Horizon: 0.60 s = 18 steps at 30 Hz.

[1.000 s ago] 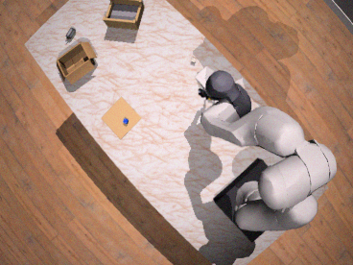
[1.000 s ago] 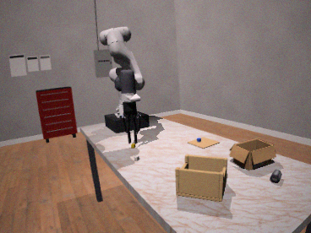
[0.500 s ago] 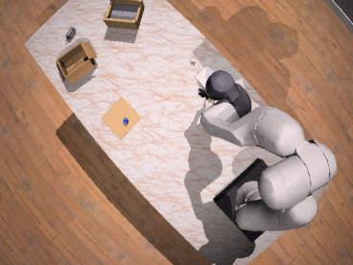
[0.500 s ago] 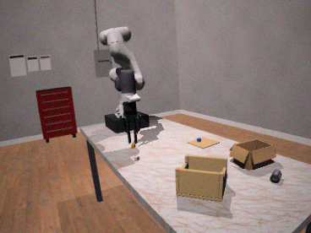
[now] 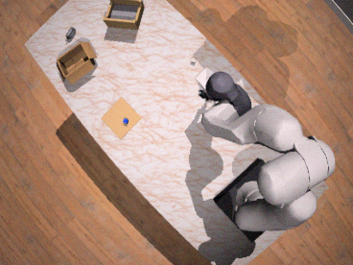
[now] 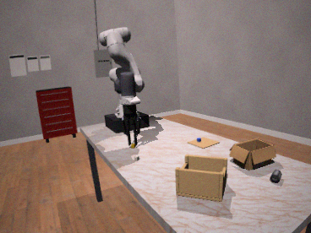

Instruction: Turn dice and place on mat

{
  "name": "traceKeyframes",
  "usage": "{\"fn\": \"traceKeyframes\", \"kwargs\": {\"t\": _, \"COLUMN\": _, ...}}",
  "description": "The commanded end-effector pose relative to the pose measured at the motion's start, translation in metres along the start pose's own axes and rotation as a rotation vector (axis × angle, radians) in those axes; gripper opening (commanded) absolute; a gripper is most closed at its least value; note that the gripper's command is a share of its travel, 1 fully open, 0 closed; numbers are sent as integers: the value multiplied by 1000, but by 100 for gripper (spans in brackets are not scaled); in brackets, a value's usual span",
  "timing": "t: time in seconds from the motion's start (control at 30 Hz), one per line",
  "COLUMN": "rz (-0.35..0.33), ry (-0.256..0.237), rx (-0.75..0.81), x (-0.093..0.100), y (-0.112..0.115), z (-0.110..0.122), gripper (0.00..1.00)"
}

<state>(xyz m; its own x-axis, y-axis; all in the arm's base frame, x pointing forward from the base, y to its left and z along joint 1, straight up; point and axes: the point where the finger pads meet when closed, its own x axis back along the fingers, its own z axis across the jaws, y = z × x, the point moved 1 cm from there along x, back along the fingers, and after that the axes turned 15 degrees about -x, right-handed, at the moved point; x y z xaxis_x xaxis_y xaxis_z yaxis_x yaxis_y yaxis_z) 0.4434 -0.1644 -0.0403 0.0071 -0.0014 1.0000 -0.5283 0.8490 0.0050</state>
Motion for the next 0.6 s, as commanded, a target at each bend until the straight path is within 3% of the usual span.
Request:
{"fn": "traceKeyframes", "kwargs": {"t": 0.0, "rz": 8, "ry": -6, "rx": -9, "x": -4, "y": -3, "z": -3, "gripper": 29}}
{"fn": "traceKeyframes", "kwargs": {"t": 0.57, "rz": 8, "ry": -6, "rx": -9, "x": -11, "y": -3, "z": -3, "gripper": 29}}
